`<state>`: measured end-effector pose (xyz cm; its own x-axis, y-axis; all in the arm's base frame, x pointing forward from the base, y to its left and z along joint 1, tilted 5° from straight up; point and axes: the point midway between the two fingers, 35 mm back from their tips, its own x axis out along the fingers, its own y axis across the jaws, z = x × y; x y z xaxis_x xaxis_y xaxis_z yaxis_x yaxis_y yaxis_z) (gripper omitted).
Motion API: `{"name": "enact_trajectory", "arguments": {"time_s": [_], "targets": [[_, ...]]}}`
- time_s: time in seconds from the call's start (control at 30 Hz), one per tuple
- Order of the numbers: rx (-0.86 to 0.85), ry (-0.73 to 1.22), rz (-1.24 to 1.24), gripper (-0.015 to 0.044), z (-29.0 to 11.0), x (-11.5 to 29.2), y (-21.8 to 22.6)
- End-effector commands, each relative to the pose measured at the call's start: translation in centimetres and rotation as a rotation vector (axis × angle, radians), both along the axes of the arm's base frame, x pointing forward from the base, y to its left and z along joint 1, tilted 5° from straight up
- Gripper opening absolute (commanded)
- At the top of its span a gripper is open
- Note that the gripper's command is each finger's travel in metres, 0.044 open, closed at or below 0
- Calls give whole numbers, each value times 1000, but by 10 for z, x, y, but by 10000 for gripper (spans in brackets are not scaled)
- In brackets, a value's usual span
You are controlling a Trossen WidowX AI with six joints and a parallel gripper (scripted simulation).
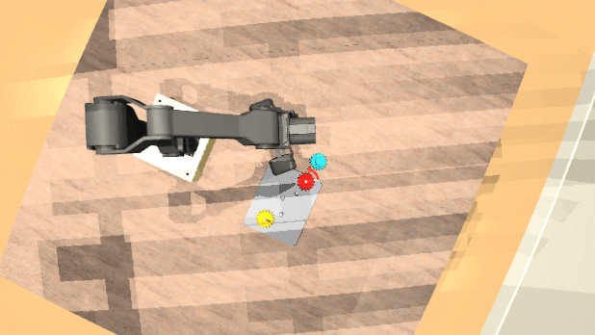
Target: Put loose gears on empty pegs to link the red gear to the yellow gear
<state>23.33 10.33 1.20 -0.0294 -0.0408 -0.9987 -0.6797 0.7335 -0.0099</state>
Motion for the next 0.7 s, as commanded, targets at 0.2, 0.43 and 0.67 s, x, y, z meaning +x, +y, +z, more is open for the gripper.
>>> {"name": "enact_trajectory", "arguments": {"time_s": [0.2,0.43,0.67], "targets": [[-8,9,2,440,-19,-3,-3],[-8,9,2,440,-23,-3,-3],[-8,9,2,335,-23,-3,-3]]}}
